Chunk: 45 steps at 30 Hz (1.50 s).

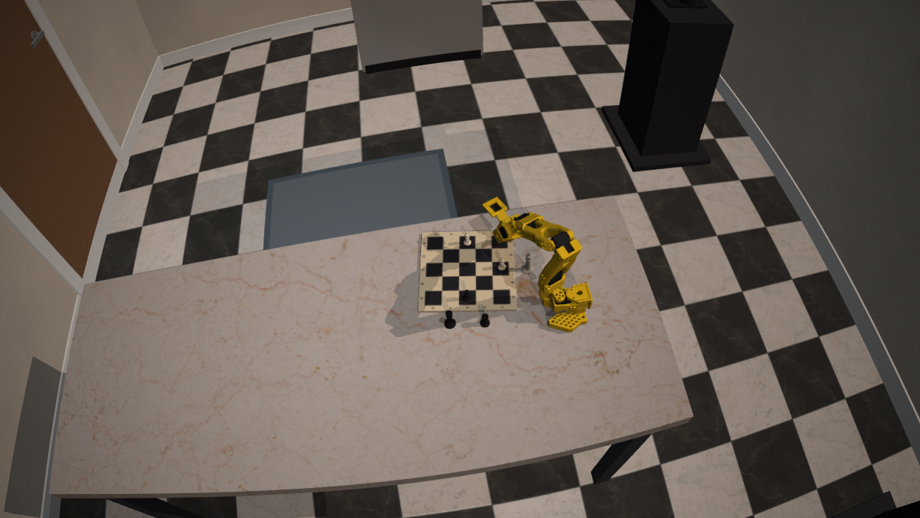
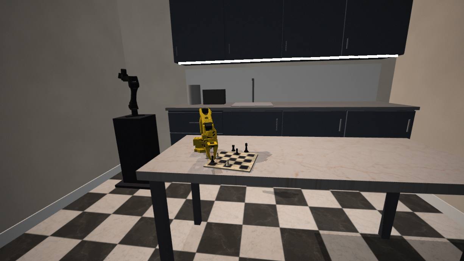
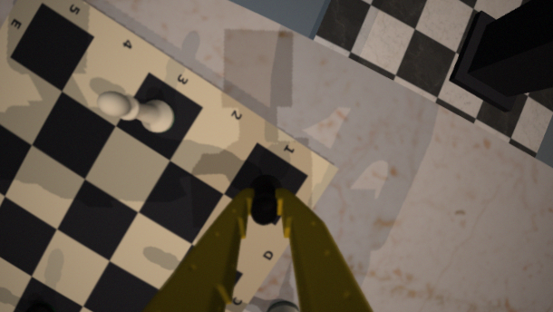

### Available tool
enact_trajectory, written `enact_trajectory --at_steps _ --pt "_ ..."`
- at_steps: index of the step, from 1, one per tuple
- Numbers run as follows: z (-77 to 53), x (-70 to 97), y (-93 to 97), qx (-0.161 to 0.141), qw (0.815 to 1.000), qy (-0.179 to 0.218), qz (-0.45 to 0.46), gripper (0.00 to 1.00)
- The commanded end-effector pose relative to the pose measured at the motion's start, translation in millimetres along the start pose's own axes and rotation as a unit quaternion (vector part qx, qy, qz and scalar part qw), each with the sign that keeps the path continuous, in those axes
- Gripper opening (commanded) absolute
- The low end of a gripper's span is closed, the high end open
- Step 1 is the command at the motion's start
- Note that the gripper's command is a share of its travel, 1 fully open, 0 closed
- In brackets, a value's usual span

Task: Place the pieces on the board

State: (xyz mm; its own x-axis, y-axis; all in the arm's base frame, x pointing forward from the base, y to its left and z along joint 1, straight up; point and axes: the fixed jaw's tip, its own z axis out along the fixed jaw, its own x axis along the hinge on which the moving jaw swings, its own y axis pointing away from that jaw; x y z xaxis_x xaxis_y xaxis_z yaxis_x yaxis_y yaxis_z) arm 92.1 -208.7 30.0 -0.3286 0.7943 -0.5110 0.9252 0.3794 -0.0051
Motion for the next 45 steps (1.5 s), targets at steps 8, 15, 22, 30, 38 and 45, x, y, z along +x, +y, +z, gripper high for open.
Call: enact_trajectory --at_steps 8,15,22,30,38,45 --pt "-3.1 -6.0 1.5 -0.002 1.000 -0.006 -0.005 0.00" --pt "-1.5 -5.1 1.5 -0.002 1.000 -0.006 -0.005 0.00" --pt "1.3 -3.6 1.5 -0.002 1.000 -0.006 -0.005 0.00" --pt "4.3 -1.8 1.5 -0.002 1.000 -0.006 -0.005 0.00" --pt "5.6 0.3 1.5 -0.002 1.000 -0.005 -0.005 0.00" --pt "11.2 11.1 1.6 -0.002 1.000 -0.005 -0.005 0.00"
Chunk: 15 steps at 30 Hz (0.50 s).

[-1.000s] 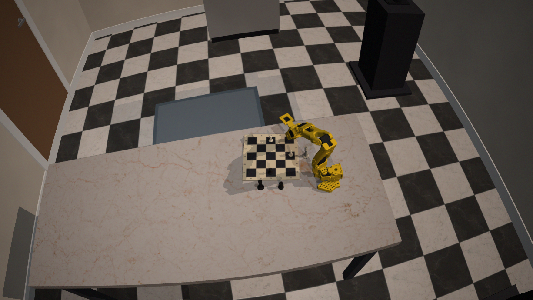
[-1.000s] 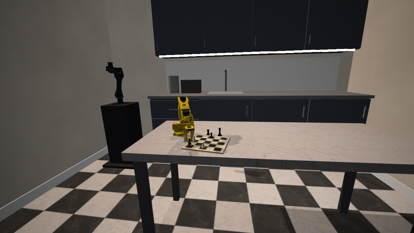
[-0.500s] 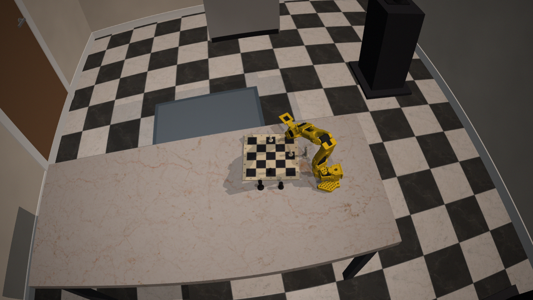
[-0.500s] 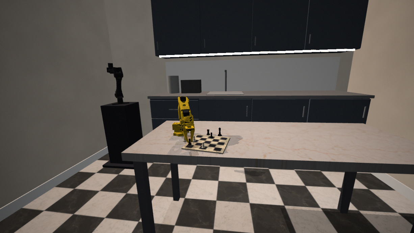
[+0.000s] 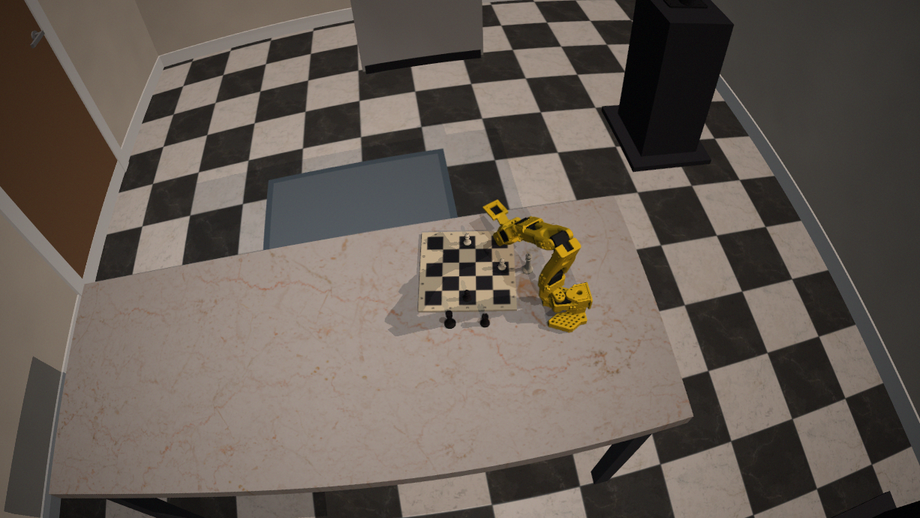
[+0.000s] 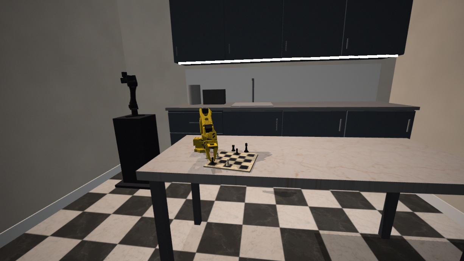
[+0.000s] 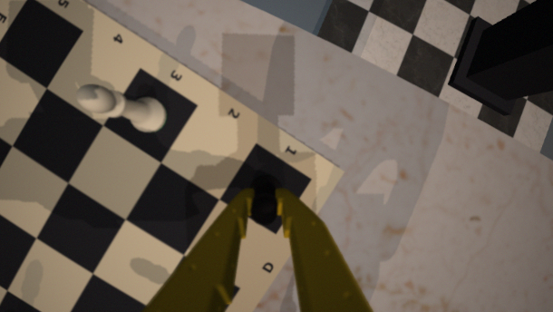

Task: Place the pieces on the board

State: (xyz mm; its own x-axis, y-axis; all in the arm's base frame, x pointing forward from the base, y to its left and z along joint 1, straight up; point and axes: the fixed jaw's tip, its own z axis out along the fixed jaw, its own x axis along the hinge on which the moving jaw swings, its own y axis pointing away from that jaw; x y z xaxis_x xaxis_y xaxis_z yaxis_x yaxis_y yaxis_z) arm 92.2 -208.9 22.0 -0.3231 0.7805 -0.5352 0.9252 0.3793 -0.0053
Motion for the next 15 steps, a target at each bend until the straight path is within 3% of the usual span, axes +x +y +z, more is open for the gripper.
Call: enact_trajectory --at_steps 1,15 --pt "4.0 7.3 1.5 -0.002 1.000 0.009 -0.005 0.00" --pt "4.0 7.3 1.5 -0.002 1.000 0.009 -0.005 0.01"
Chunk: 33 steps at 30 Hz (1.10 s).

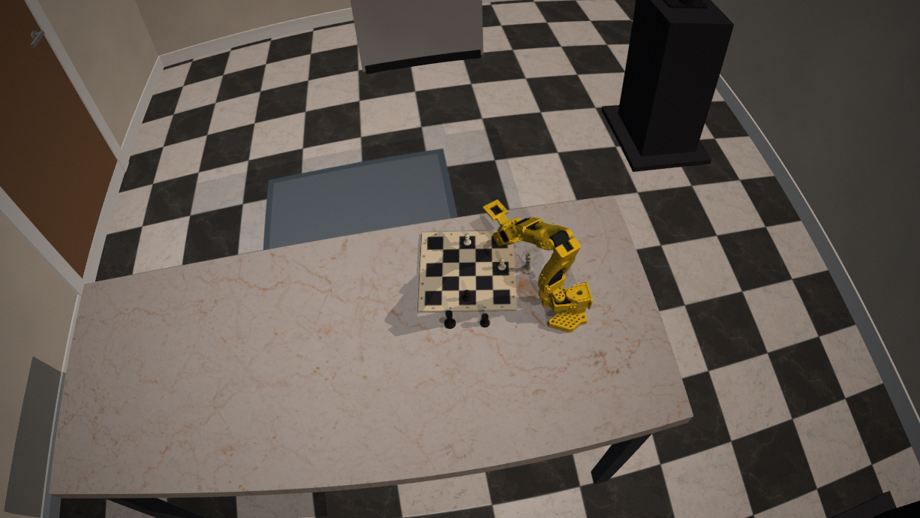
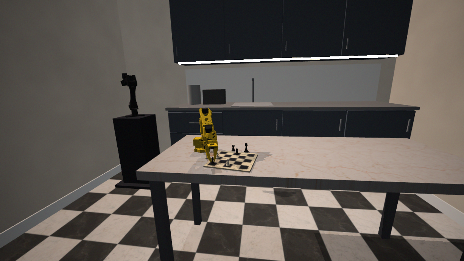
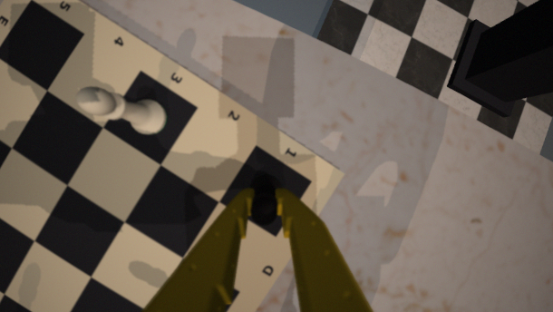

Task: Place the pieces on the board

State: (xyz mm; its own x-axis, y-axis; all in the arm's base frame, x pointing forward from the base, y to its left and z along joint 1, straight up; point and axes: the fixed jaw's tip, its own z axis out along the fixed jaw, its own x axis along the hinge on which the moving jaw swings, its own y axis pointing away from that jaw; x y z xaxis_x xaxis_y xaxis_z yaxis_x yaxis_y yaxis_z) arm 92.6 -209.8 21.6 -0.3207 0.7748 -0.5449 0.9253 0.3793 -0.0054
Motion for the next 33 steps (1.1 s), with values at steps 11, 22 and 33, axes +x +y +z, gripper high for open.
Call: enact_trajectory --at_steps 11,22,33 --pt "3.0 7.9 1.5 -0.002 1.000 0.015 -0.005 0.08" --pt "3.0 7.9 1.7 -0.002 1.000 0.015 -0.005 0.09" --pt "3.0 7.9 4.7 -0.006 1.000 0.015 -0.005 0.09"
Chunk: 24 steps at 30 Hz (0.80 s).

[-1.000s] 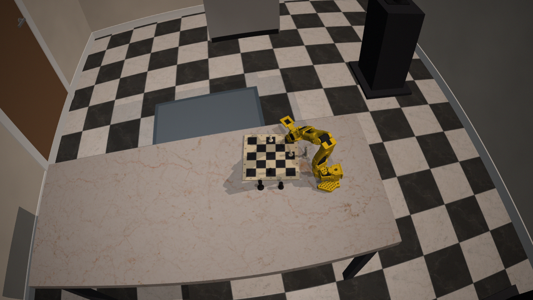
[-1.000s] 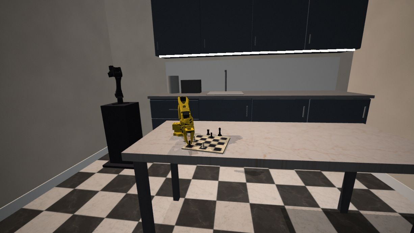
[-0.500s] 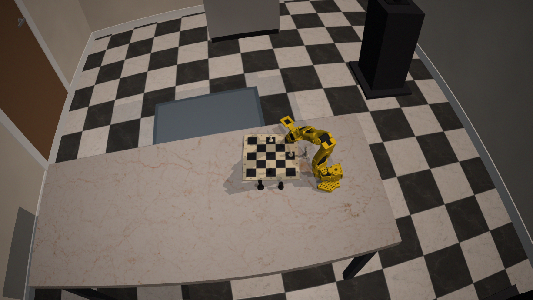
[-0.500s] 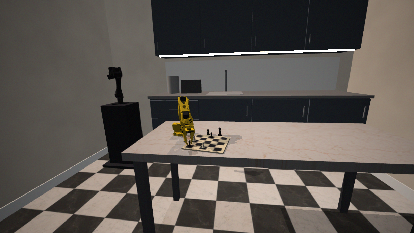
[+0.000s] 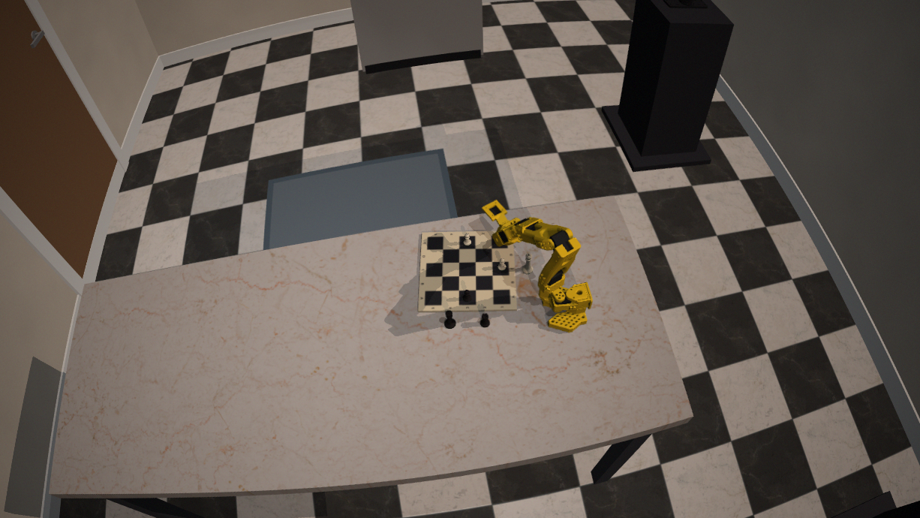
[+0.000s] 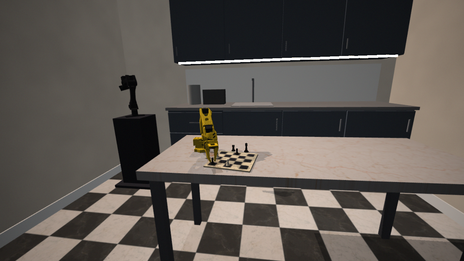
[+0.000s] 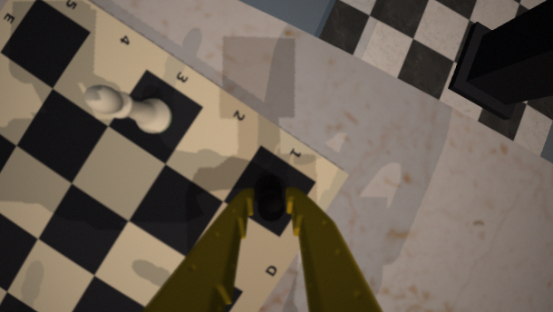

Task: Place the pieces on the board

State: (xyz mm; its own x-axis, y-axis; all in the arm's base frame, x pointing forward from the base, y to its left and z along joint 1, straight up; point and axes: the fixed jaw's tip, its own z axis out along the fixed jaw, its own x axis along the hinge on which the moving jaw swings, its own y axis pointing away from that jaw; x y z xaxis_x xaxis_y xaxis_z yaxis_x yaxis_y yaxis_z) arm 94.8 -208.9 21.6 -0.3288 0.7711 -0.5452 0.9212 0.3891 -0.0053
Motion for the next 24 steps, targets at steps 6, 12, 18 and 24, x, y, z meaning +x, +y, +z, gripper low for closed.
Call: enact_trajectory --at_steps 6,12,18,24 --pt "2.9 7.8 2.5 -0.003 1.000 0.015 0.000 0.09" --pt "1.1 6.6 2.5 -0.003 1.000 0.015 0.000 0.09" --pt "-3.9 3.4 2.5 -0.003 1.000 0.015 0.000 0.09" --pt "-13.9 -2.9 2.4 -0.003 1.000 0.015 0.000 0.09"
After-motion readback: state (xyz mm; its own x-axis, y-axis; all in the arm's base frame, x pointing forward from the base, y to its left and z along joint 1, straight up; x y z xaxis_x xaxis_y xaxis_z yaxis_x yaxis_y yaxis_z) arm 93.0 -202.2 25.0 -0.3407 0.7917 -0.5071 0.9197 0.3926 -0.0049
